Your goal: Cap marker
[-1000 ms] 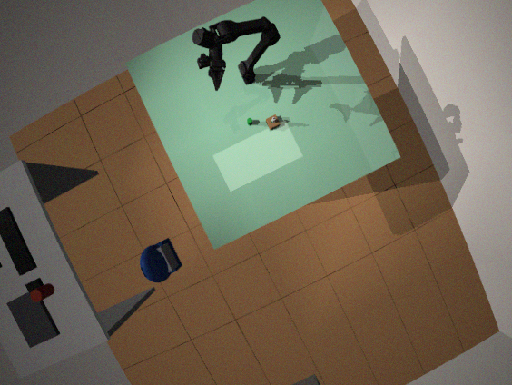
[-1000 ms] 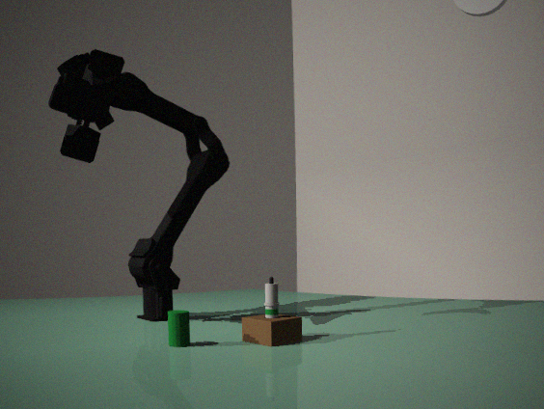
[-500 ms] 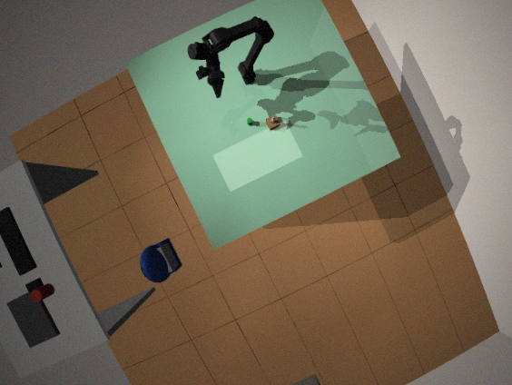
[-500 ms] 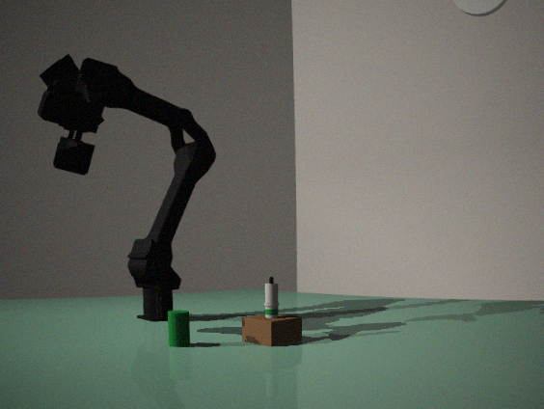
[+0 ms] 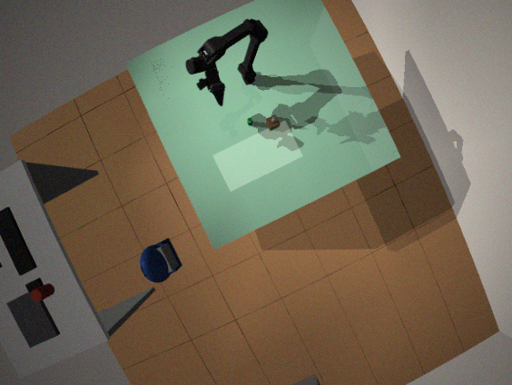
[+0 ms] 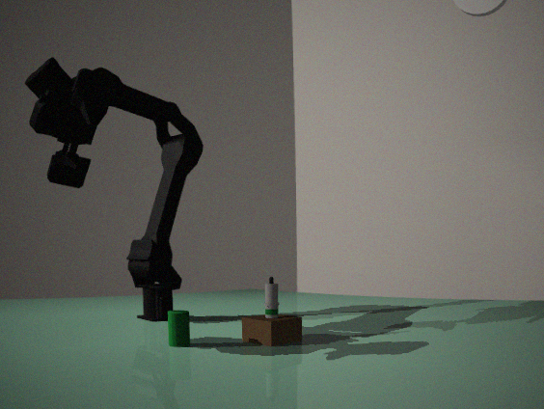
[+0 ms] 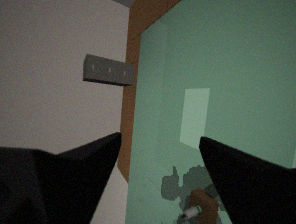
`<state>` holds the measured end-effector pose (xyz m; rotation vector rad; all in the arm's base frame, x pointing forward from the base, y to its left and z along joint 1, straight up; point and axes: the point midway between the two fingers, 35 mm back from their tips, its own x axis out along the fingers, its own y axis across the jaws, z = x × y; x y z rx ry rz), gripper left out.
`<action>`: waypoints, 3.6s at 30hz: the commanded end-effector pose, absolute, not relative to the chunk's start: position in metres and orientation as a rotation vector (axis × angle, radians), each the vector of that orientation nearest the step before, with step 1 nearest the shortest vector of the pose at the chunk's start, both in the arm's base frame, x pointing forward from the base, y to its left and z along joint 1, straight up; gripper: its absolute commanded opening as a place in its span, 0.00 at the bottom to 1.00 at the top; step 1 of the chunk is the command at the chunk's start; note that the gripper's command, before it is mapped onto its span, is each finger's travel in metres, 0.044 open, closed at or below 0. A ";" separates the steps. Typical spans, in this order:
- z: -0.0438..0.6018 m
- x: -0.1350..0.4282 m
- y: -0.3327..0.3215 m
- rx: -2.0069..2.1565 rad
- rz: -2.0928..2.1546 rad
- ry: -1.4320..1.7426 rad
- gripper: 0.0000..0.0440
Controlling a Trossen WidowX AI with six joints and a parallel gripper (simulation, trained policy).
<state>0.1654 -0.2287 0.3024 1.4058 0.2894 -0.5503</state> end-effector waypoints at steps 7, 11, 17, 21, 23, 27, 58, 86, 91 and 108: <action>0.282 0.179 -0.234 1.402 -0.557 0.409 0.72; 0.273 0.184 -0.235 1.400 -0.559 0.458 0.72; 0.260 0.192 -0.237 1.393 -0.565 0.531 0.72; 0.251 0.197 -0.237 1.387 -0.570 0.579 0.71; 0.247 0.199 -0.237 1.383 -0.573 0.603 0.71; 0.239 0.204 -0.237 1.374 -0.578 0.650 0.71; 0.186 0.233 -0.234 1.268 -0.645 0.969 0.71; 0.155 0.251 -0.226 1.139 -0.725 1.175 0.71; 0.150 0.253 -0.224 1.116 -0.740 1.206 0.71; 0.136 0.259 -0.212 1.043 -0.785 1.311 0.70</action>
